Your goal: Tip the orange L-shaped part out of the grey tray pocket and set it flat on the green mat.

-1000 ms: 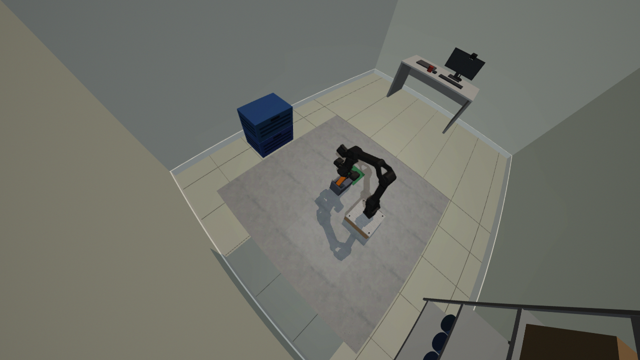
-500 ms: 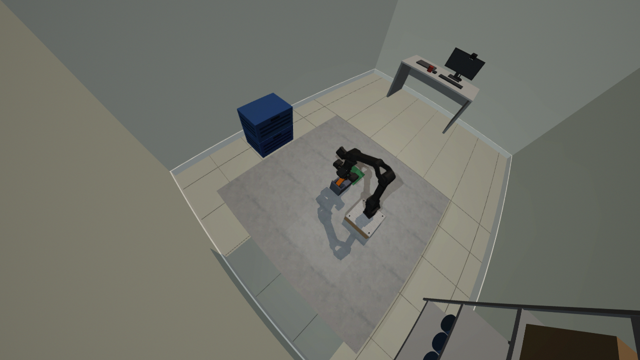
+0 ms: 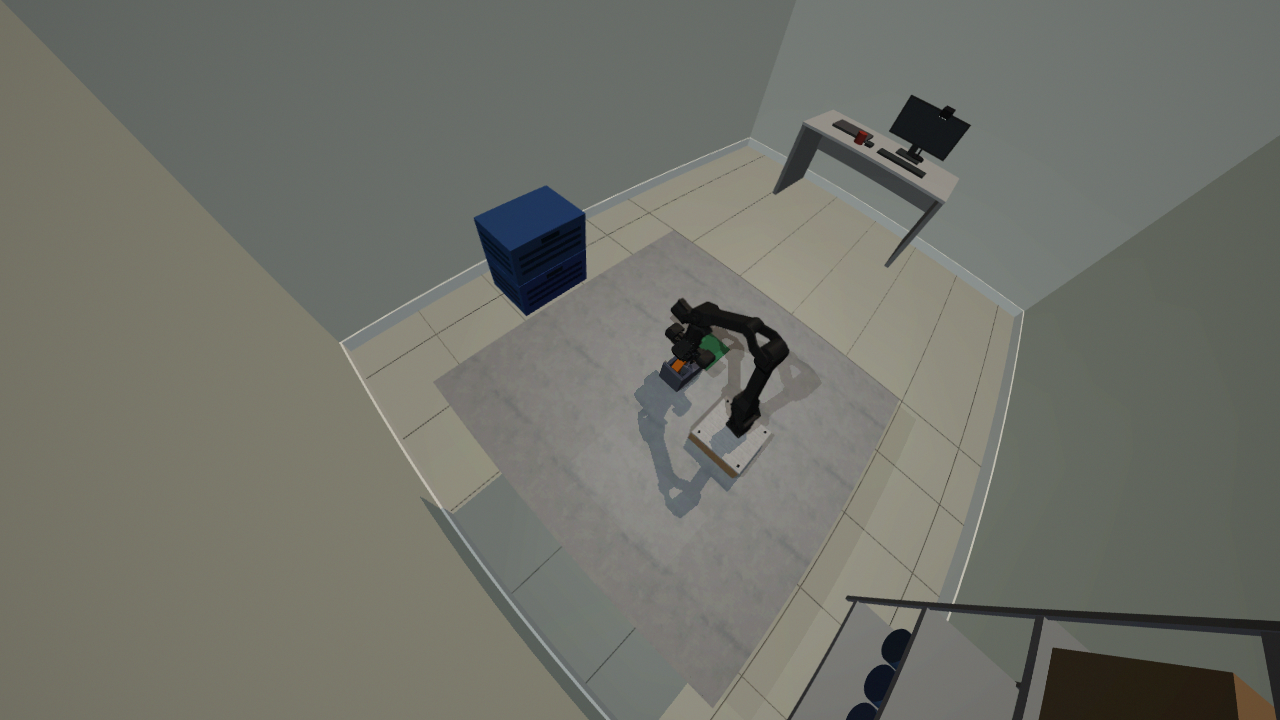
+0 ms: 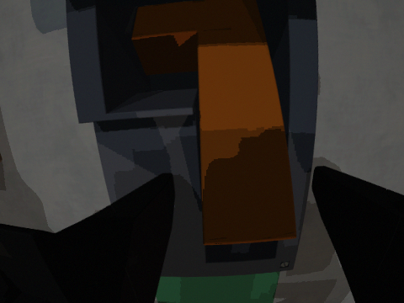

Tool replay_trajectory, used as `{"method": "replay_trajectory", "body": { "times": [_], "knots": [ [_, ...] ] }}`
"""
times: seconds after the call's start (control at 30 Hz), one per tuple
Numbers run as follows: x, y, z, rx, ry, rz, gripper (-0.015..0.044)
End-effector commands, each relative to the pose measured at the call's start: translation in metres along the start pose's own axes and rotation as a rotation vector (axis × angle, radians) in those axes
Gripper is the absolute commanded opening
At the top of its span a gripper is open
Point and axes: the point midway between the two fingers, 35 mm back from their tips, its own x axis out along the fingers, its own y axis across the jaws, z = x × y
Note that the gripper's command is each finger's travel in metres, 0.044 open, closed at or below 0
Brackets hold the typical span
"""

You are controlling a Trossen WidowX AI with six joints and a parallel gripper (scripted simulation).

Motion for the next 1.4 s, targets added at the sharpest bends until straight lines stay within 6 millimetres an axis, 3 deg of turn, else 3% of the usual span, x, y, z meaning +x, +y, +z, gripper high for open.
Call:
{"method": "replay_trajectory", "body": {
  "times": [0.0, 0.13, 0.47, 0.57, 0.83, 1.37],
  "knots": [
    [0.000, 0.000, 0.000, 0.000, 0.000, 0.000, 0.0254],
    [0.000, 0.000, 0.000, 0.000, 0.000, 0.000, 0.0149],
    [0.000, 0.000, 0.000, 0.000, 0.000, 0.000, 0.0082],
    [0.000, 0.000, 0.000, 0.000, 0.000, 0.000, 0.0003],
    [-0.002, 0.000, 0.000, -0.001, -0.001, 0.000, 0.0000],
    [-0.027, 0.000, 0.000, -0.005, -0.005, 0.003, 0.0000]
  ]
}}
